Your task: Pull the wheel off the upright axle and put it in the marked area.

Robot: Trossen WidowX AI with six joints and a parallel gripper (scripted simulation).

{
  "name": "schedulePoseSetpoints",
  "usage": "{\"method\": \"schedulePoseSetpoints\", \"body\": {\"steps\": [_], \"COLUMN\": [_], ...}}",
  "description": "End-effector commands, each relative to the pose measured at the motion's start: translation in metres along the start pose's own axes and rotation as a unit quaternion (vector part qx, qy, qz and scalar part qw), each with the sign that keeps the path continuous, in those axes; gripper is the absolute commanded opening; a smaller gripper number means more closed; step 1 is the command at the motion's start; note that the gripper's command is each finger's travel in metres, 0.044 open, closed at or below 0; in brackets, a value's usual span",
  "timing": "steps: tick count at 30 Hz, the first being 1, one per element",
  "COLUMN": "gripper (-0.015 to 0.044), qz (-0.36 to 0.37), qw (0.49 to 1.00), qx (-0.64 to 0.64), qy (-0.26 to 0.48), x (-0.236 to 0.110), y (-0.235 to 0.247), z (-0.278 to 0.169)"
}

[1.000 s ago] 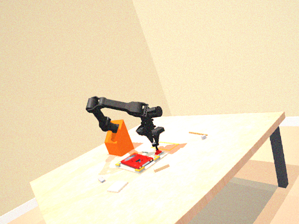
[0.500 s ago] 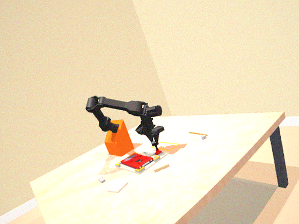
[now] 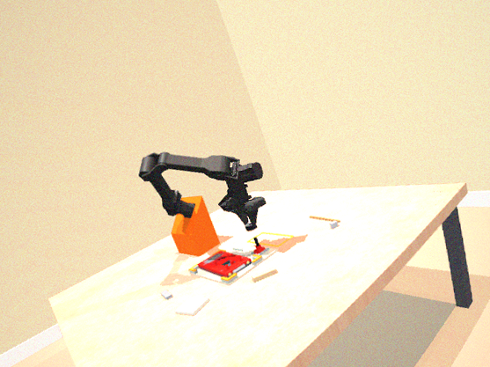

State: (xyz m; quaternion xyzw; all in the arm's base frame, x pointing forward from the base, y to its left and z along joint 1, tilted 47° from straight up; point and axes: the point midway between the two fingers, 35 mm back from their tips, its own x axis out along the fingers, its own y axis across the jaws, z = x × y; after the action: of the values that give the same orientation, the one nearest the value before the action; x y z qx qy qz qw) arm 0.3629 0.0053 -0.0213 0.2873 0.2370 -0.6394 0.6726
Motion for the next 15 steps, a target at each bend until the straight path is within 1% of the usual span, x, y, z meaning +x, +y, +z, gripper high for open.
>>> {"method": "schedulePoseSetpoints", "body": {"steps": [1, 15], "gripper": [0.0000, 0.0000], "qz": [-0.004, -0.003], "qw": [1.000, 1.000], "qx": [0.000, 0.001], "qy": [0.000, 0.006], "x": [0.003, -0.004], "y": [-0.004, -0.037], "z": [-0.006, -0.071]}}
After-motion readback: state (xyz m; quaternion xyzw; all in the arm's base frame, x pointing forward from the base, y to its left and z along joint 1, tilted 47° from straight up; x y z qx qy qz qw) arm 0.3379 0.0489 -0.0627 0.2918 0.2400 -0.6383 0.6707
